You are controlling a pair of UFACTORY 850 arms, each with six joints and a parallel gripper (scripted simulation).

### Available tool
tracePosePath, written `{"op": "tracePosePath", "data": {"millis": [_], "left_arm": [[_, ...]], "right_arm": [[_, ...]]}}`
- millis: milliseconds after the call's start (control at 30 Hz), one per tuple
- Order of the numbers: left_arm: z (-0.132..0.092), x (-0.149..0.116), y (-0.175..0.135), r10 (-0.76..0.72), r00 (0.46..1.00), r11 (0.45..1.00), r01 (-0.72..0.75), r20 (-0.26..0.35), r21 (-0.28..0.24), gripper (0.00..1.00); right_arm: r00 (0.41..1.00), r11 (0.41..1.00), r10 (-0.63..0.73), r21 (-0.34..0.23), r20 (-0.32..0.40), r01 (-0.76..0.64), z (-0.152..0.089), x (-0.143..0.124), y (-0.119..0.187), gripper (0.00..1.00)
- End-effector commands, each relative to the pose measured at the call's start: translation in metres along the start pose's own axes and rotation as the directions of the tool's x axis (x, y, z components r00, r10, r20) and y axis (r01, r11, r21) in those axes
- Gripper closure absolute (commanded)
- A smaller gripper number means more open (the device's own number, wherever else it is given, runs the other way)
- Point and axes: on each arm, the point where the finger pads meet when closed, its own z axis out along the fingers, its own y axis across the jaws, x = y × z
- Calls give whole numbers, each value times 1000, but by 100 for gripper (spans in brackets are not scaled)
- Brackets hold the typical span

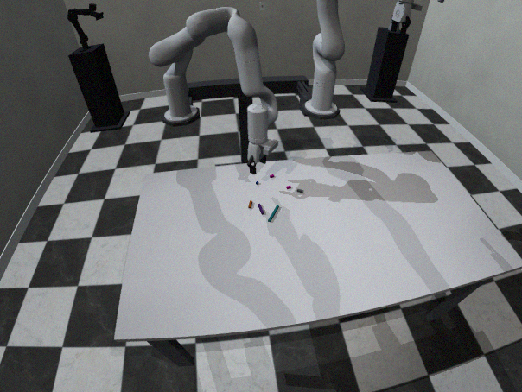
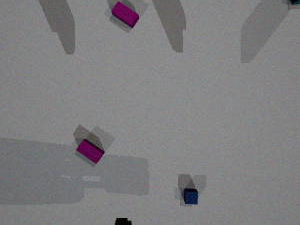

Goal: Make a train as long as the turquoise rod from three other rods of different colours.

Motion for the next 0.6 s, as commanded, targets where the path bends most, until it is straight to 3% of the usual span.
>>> {"op": "tracePosePath", "data": {"millis": [0,200,567], "left_arm": [[-1,0,0,0,1000,1000,0,-2,0,0],[-1,0,0,0,1000,1000,0,-2,0,0],[-1,0,0,0,1000,1000,0,-2,0,0]], "right_arm": [[999,999,-54,2,-2,54,0,6,0,0],[973,973,-233,2,-3,233,3,21,-2,0],[798,798,-602,0,-3,602,8,53,-6,0]]}}
